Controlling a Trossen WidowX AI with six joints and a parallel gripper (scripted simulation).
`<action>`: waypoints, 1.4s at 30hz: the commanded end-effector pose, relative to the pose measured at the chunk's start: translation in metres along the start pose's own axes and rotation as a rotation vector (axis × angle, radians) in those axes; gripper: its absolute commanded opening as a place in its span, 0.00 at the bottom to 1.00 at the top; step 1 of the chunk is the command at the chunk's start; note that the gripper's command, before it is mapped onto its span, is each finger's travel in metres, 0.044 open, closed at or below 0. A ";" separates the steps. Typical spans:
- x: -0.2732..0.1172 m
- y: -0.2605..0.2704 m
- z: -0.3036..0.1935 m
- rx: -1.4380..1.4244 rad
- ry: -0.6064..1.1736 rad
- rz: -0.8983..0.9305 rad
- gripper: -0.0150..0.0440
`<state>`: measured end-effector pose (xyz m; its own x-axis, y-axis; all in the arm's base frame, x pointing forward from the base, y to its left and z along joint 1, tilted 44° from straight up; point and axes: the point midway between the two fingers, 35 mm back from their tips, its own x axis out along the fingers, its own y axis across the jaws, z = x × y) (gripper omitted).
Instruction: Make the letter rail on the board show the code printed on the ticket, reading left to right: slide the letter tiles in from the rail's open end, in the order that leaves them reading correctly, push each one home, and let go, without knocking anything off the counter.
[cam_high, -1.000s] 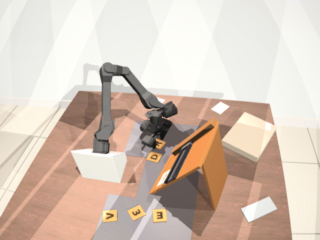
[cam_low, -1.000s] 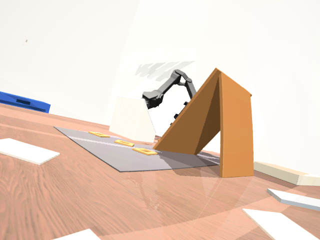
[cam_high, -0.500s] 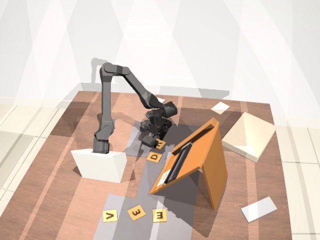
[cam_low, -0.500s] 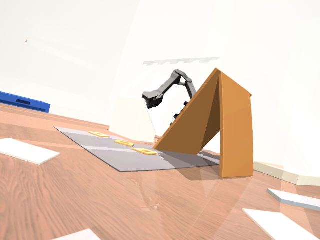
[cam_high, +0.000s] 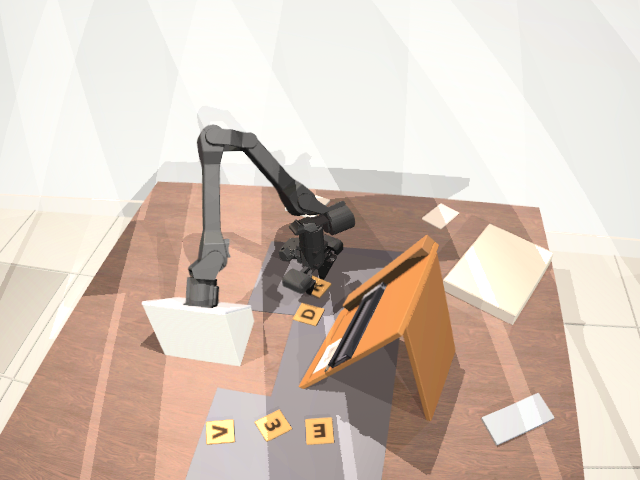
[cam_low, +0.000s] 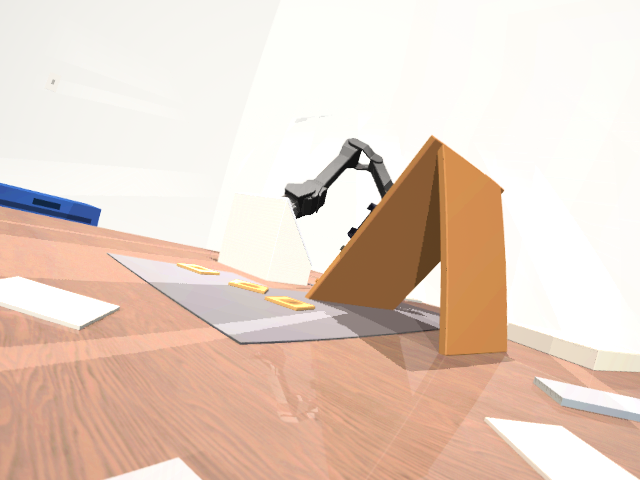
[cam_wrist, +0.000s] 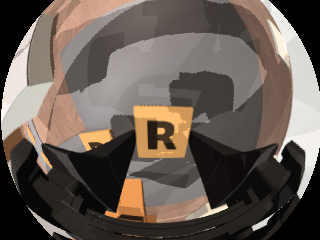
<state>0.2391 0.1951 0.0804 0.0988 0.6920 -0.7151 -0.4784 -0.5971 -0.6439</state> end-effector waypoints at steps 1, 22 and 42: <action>-0.003 0.000 0.000 -0.002 0.000 -0.003 0.25; -0.014 0.002 0.000 -0.002 0.000 -0.003 0.25; -0.022 0.002 0.000 -0.002 0.002 -0.001 0.25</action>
<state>0.2358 0.1786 0.0944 0.0995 0.6916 -0.7154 -0.4777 -0.5975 -0.6441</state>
